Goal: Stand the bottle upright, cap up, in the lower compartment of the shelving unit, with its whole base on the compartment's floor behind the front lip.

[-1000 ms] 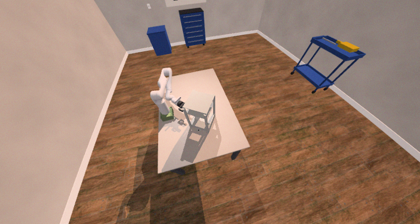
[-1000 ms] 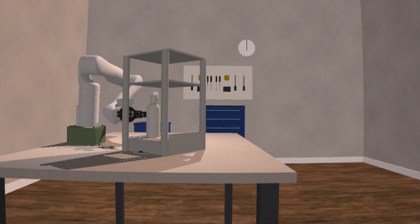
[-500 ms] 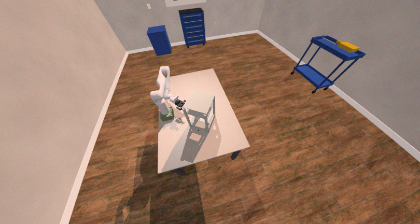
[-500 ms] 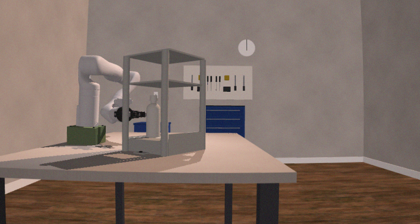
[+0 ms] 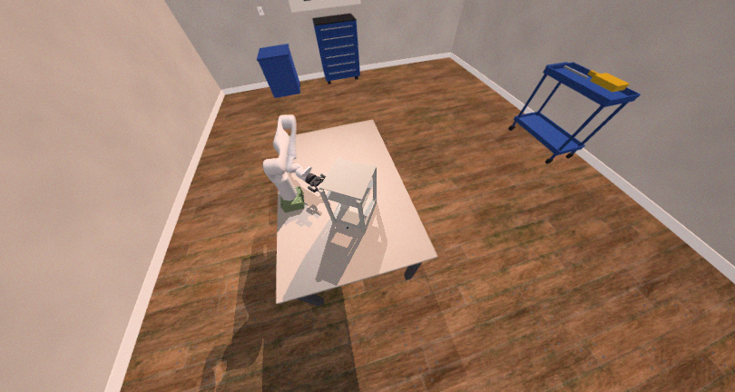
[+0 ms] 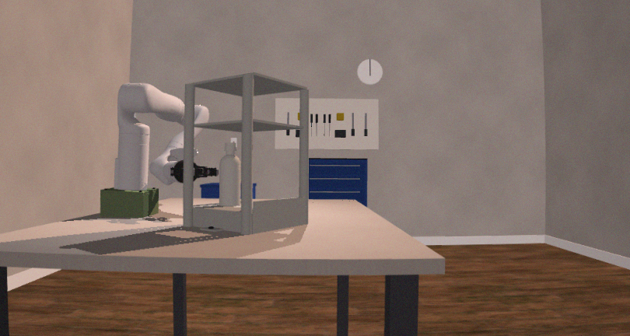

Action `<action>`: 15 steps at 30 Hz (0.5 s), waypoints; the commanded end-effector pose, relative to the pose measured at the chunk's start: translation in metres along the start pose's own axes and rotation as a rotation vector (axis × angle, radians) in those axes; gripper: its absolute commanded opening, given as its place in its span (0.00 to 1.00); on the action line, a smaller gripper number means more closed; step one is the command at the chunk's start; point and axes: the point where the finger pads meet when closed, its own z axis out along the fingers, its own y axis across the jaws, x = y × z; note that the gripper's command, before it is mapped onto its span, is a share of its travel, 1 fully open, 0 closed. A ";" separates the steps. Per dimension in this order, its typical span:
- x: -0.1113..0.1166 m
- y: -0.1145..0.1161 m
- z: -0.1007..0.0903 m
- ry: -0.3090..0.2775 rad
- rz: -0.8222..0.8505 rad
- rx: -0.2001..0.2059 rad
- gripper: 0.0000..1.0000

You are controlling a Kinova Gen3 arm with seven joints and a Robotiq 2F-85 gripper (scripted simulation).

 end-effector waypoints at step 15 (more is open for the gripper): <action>0.012 0.000 0.000 0.000 0.001 0.000 0.78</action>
